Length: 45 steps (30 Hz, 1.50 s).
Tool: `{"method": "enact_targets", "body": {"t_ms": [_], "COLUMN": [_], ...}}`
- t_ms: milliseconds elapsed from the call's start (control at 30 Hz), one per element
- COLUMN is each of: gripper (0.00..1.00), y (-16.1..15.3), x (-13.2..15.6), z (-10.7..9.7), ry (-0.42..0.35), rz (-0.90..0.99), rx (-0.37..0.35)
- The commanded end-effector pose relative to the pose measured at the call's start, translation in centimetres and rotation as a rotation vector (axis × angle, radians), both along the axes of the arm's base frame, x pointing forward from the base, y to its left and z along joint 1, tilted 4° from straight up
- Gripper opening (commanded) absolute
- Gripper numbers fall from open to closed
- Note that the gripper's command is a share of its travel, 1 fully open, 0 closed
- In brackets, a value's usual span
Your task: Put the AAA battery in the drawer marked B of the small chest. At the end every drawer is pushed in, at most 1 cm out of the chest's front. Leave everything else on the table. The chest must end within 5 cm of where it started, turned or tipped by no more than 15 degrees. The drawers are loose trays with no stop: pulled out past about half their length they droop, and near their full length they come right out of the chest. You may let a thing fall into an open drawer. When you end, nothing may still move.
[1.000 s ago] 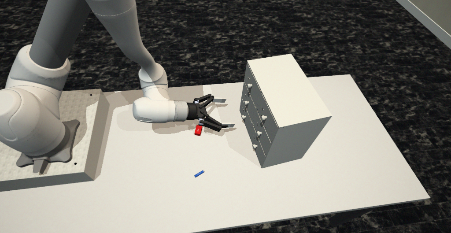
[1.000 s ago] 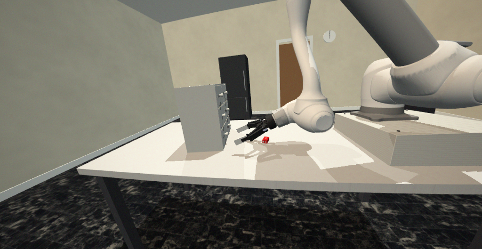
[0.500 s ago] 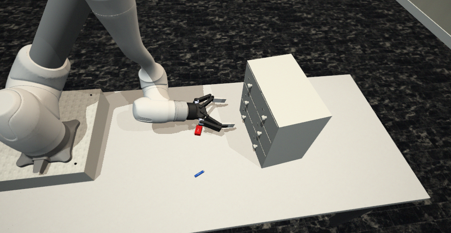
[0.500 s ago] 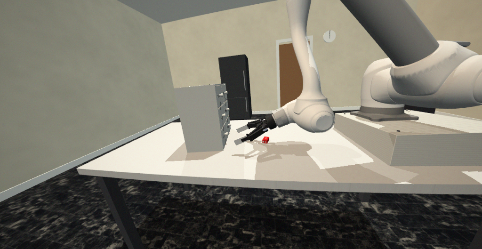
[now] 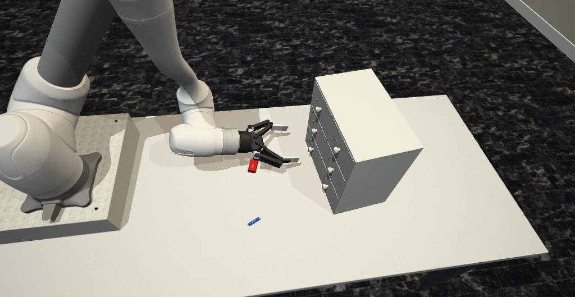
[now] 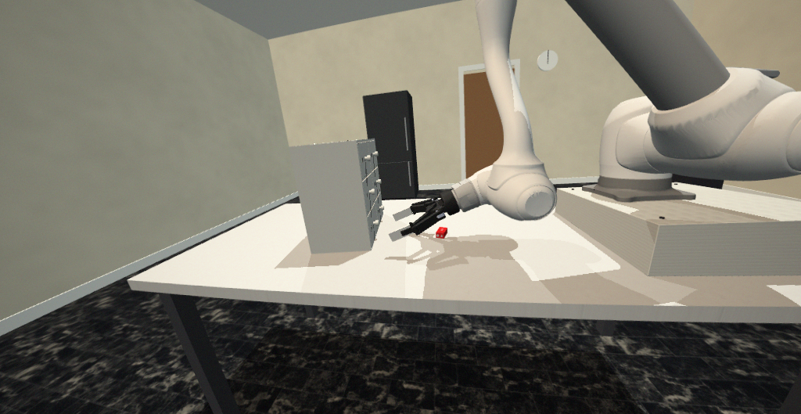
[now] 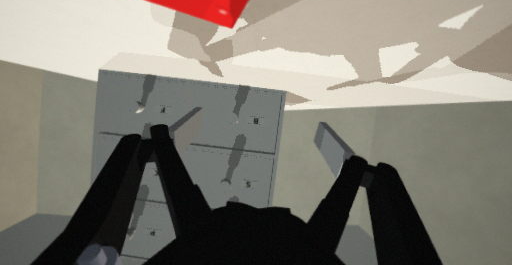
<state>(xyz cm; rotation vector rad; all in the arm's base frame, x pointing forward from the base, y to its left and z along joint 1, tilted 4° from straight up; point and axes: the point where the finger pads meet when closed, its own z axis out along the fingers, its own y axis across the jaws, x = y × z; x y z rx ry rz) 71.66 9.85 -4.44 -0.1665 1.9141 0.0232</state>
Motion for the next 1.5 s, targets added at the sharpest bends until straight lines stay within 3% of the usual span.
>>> {"method": "enact_targets", "body": {"t_ms": [0, 500, 967, 1467], "gripper": [1.00, 1.00, 1.00, 1.00], "y": [0.0, 0.2, 0.6, 0.7], "x": [0.0, 0.0, -0.1, -0.1], "z": [0.0, 3.3, 9.4, 10.2], "ry": [0.000, 0.000, 0.000, 0.001], "rz": [0.000, 0.000, 0.000, 0.000], "rx": [0.000, 0.000, 0.000, 0.000]}}
